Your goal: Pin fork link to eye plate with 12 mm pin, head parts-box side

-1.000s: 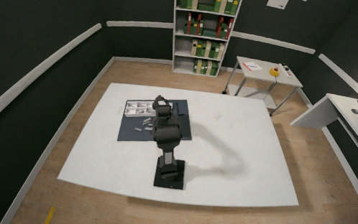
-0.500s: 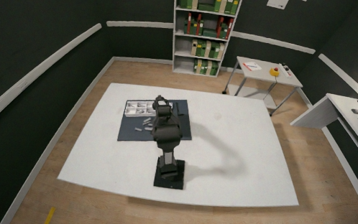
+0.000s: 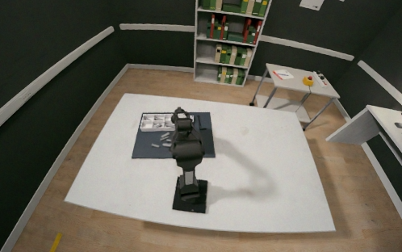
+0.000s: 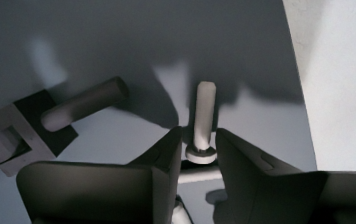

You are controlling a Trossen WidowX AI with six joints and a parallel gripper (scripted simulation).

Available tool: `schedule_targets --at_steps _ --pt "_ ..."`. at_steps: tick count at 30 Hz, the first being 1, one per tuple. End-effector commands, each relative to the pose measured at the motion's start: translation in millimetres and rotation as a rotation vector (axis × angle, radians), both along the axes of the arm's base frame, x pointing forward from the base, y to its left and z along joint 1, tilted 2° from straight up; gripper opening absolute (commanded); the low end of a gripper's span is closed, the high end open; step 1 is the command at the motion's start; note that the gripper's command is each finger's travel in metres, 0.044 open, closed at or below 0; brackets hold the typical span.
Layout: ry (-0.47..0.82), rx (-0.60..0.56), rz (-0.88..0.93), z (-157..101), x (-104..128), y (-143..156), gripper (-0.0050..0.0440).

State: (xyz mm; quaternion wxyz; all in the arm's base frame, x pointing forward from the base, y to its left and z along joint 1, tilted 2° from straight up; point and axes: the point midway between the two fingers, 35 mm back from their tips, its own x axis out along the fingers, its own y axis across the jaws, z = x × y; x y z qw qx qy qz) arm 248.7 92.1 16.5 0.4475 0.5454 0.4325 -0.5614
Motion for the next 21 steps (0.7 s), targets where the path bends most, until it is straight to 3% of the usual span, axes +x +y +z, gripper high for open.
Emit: schedule_targets --at_steps 1,21 --pt "0.002 0.0 0.0 -0.6 -0.2 -0.8 0.01" --pt "-0.033 0.013 0.0 12.7 6.6 2.0 0.01"
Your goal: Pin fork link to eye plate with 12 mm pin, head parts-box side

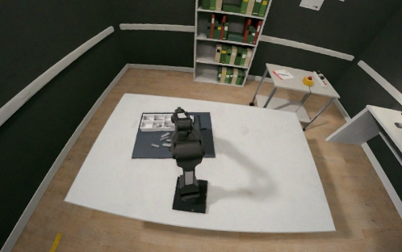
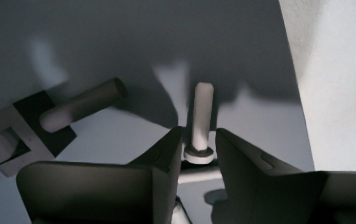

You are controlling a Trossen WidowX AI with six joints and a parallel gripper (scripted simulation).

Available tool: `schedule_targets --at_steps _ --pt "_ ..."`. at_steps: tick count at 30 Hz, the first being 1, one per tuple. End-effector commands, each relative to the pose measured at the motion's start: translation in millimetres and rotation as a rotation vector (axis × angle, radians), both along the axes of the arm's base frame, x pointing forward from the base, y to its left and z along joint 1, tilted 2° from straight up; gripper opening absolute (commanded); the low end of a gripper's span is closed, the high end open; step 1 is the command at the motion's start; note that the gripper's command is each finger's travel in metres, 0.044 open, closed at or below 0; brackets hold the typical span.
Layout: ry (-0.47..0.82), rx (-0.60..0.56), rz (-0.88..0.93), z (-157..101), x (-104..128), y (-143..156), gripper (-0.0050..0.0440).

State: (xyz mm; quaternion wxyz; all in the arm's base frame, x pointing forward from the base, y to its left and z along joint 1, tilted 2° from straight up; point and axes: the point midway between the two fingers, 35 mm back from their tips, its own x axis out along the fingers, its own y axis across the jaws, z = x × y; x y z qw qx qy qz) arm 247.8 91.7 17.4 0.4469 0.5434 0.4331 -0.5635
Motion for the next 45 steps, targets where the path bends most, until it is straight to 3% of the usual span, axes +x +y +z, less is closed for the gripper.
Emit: schedule_targets --at_steps 1,45 --pt "-0.038 0.015 0.0 12.5 7.4 2.4 0.01" --pt "-0.032 0.013 0.0 46.8 5.2 3.4 0.01"
